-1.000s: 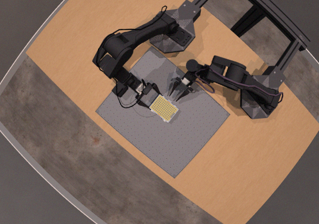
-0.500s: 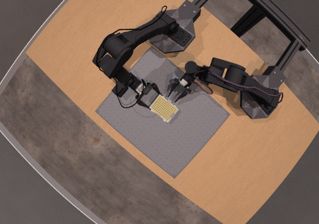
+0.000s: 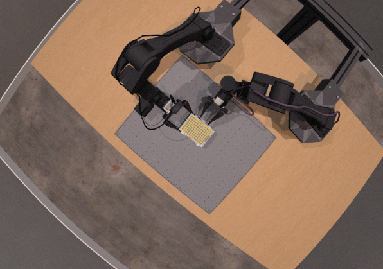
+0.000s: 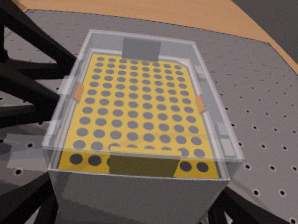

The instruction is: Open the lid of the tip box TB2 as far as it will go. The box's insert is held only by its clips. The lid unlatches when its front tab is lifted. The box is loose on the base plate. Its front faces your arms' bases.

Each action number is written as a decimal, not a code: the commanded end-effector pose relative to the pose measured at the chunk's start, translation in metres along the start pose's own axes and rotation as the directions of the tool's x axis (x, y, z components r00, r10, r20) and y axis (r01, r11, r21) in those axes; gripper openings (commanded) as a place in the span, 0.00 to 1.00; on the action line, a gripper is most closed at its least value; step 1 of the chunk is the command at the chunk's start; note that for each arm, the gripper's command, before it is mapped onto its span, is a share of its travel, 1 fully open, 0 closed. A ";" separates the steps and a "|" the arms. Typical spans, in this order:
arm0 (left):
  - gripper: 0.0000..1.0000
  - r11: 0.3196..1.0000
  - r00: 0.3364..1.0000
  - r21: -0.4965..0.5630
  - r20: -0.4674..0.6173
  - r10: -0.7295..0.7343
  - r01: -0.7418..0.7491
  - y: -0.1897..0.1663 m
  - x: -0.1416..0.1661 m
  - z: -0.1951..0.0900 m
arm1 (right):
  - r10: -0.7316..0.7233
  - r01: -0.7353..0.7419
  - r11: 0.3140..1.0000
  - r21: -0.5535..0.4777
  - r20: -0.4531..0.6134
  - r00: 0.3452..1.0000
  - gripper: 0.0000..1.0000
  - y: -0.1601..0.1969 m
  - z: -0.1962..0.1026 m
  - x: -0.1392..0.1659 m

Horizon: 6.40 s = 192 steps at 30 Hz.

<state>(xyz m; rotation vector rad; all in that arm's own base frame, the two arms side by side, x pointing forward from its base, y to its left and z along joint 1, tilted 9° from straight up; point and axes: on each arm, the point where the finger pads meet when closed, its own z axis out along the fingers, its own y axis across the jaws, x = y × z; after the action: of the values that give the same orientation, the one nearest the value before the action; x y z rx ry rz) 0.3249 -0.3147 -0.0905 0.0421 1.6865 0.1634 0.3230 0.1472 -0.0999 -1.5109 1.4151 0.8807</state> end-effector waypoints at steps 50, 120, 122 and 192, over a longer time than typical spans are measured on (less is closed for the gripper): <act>0.12 1.000 1.000 -0.001 0.011 -0.025 0.025 -0.001 -0.029 -0.007 | 0.016 -0.016 1.000 -0.006 0.013 1.000 0.84 0.003 0.001 0.000; 0.12 1.000 0.653 0.010 -0.758 -0.012 0.030 -0.002 -0.108 0.030 | 0.016 -0.016 1.000 -0.006 0.013 1.000 0.84 0.003 0.001 0.000; 0.12 0.999 0.653 0.010 -0.757 -0.013 0.031 -0.002 -0.105 0.029 | 0.016 -0.016 1.000 -0.006 0.013 1.000 0.84 0.003 0.001 0.000; 0.38 0.998 0.668 0.008 -0.743 -0.032 0.058 -0.003 -0.164 0.047 | 0.016 -0.016 1.000 -0.006 0.013 1.000 0.84 0.003 0.001 0.000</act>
<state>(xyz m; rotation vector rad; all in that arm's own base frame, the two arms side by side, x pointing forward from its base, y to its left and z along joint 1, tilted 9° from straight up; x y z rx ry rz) 0.3967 -0.3254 0.0450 -0.0425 2.5439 0.1484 0.3224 0.1472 -0.1000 -1.5121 1.4149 0.8821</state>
